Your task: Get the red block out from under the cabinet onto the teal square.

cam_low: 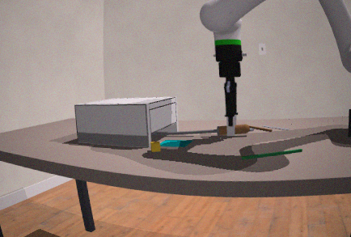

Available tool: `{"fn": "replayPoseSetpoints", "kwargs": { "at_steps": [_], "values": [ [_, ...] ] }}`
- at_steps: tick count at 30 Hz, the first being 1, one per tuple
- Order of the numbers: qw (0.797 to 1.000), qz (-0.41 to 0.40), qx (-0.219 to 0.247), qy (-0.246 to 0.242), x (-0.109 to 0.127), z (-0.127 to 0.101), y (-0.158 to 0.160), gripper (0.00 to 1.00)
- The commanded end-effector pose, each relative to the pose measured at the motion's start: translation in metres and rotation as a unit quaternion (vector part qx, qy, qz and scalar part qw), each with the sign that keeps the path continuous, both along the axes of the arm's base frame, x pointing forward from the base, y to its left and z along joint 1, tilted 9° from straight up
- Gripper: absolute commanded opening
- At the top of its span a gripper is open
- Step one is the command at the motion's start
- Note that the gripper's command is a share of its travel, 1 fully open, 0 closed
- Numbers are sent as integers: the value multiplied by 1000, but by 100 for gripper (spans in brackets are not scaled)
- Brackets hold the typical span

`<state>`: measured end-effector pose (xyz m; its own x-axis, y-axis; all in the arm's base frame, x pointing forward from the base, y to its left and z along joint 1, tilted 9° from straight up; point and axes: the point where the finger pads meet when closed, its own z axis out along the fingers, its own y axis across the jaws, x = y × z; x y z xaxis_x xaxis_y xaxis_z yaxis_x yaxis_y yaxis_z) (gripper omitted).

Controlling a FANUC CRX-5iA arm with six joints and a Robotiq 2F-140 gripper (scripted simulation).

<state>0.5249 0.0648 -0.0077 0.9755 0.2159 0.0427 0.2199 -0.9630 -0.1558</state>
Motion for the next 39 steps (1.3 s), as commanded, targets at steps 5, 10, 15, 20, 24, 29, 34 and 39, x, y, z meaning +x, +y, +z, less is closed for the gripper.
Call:
{"fn": "replayPoseSetpoints", "kwargs": {
  "at_steps": [5, 10, 15, 20, 24, 29, 34, 39],
  "values": [
    [1000, 0, 0, 0, 22, 1, 5, 0],
    [1000, 0, 0, 0, 34, 2, 7, 0],
    [1000, 0, 0, 0, 45, 2, 10, 0],
    [1000, 0, 0, 0, 59, 3, 13, 0],
    [1000, 0, 0, 0, 69, 3, 15, 0],
    [1000, 0, 0, 0, 76, 3, 17, 0],
    [1000, 0, 0, 0, 86, 4, 19, 0],
    [1000, 0, 0, 0, 95, 4, 21, 0]
  ]
}}
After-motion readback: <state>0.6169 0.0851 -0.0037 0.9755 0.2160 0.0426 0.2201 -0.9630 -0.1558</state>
